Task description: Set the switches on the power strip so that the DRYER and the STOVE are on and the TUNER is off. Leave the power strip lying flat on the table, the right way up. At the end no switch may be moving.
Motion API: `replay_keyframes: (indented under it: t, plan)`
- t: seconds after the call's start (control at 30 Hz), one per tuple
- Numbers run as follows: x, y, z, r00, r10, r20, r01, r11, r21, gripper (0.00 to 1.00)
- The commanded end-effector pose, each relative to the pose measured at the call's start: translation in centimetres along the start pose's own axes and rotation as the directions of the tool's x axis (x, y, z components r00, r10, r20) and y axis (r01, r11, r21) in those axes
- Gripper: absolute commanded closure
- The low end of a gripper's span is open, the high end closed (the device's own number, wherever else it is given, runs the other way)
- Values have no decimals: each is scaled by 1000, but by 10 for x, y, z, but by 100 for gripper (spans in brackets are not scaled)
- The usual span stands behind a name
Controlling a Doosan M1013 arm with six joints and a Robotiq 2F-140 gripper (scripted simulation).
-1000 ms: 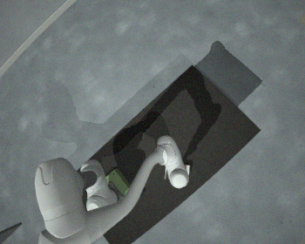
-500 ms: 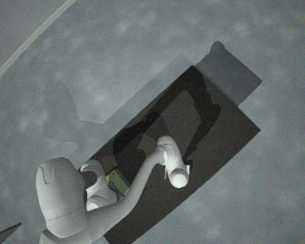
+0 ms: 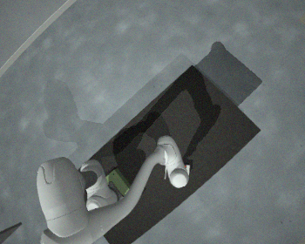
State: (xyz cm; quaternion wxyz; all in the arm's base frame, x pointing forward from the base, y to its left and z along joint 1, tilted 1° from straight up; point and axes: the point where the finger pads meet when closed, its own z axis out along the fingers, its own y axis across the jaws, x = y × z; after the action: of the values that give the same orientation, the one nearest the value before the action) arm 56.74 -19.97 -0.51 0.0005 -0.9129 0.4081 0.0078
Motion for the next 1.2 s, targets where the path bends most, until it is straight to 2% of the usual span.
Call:
replay_keyframes:
  t: [0.0, 0.57, 0.97, 1.17]
  plan:
    - [0, 0, 0, 1000, 0, 0, 0, 1000, 0, 100]
    - [0, 0, -4, 1000, 0, 0, 0, 1000, 0, 100]
    - [0, 0, -35, 1000, 0, 0, 0, 1000, 0, 100]
    - [0, 0, -39, 1000, 0, 0, 0, 1000, 0, 100]
